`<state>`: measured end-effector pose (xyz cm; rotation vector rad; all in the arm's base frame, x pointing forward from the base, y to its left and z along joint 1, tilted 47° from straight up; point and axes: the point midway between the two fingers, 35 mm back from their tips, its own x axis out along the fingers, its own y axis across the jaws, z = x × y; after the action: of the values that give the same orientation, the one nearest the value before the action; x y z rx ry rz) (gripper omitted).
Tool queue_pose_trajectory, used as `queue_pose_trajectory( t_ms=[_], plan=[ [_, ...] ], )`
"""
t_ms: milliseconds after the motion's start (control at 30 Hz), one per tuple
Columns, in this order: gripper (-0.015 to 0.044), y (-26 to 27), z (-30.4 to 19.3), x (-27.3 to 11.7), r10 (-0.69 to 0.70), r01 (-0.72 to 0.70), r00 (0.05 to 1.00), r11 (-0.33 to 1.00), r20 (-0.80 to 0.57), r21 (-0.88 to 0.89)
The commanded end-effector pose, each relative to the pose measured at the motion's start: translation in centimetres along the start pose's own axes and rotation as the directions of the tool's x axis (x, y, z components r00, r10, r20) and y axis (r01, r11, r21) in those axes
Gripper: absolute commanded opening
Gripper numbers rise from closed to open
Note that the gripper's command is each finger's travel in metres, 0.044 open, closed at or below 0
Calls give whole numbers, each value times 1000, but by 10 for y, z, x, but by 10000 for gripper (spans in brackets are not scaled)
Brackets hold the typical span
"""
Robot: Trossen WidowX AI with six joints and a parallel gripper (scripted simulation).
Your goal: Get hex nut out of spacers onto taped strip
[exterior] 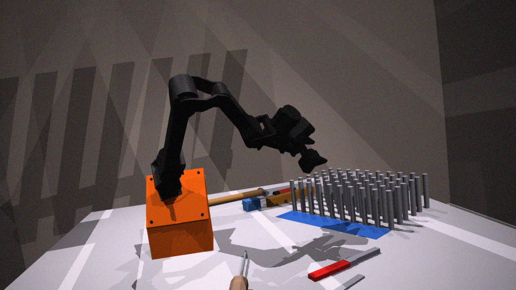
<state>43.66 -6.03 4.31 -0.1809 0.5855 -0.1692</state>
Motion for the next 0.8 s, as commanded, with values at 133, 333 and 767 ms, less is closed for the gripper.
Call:
queue_pose_trajectory(
  t_ms=[133, 333, 767],
  plan=[
    [440, -87, -27, -10, -18, 18, 1000, 989, 5, -148],
    [440, -87, -27, -10, -18, 18, 1000, 989, 5, -148],
    [440, -87, -27, -10, -18, 18, 1000, 989, 5, -148]
  ],
)
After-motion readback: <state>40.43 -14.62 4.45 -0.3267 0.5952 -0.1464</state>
